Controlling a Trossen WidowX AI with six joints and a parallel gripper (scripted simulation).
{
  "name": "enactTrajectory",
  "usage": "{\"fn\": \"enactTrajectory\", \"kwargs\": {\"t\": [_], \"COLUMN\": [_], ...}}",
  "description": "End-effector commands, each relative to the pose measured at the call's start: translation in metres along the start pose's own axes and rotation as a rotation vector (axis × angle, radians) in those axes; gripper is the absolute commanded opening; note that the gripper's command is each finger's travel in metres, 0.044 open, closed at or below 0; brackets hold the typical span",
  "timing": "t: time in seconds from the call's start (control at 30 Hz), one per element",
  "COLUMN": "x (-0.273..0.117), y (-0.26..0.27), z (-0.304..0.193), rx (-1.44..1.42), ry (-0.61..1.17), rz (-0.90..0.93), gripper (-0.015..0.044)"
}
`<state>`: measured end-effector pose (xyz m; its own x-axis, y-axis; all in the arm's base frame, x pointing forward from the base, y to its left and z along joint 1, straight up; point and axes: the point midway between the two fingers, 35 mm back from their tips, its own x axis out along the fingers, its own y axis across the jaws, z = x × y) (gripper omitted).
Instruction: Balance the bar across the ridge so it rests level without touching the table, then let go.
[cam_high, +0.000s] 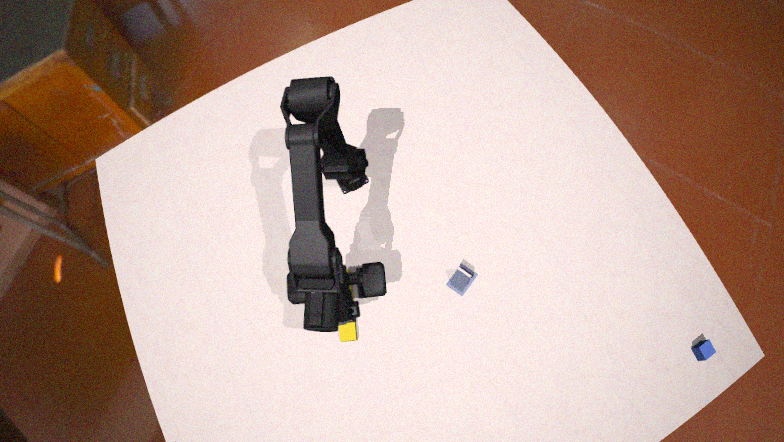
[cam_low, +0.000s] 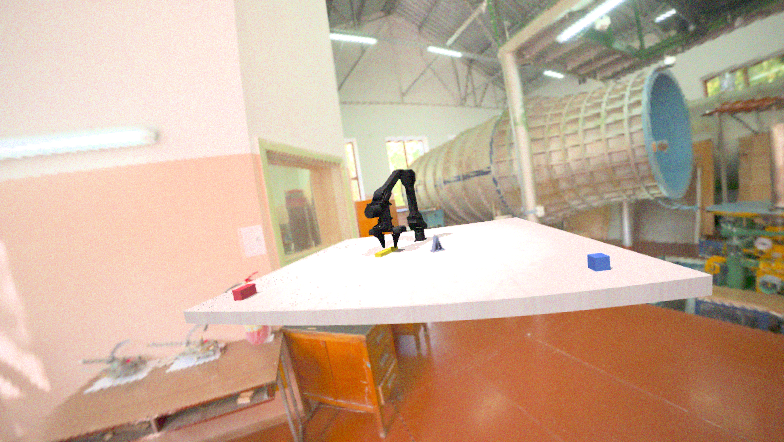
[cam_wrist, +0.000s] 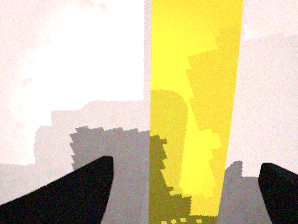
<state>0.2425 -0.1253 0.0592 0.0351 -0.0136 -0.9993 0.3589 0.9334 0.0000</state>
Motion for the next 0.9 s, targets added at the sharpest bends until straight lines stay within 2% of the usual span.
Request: {"fn": "enactTrajectory", "kwargs": {"t": [0.0, 0.6, 0.8, 0.87], "x": [0.0082, 0.0123, 0.0116, 0.0116], "y": [-0.0002, -0.0002, 0.0002, 0.0002], "z": [-0.0026, -0.0028, -0.0025, -0.0025], "rx": [-0.007, -0.007, 0.0, 0.0], "ry": [0.011, 0.011, 0.01, 0.01], "rz": [-0.003, -0.003, 0.001, 0.001], "gripper": [0.0315, 0.0315, 0.0157, 0.0144]}}
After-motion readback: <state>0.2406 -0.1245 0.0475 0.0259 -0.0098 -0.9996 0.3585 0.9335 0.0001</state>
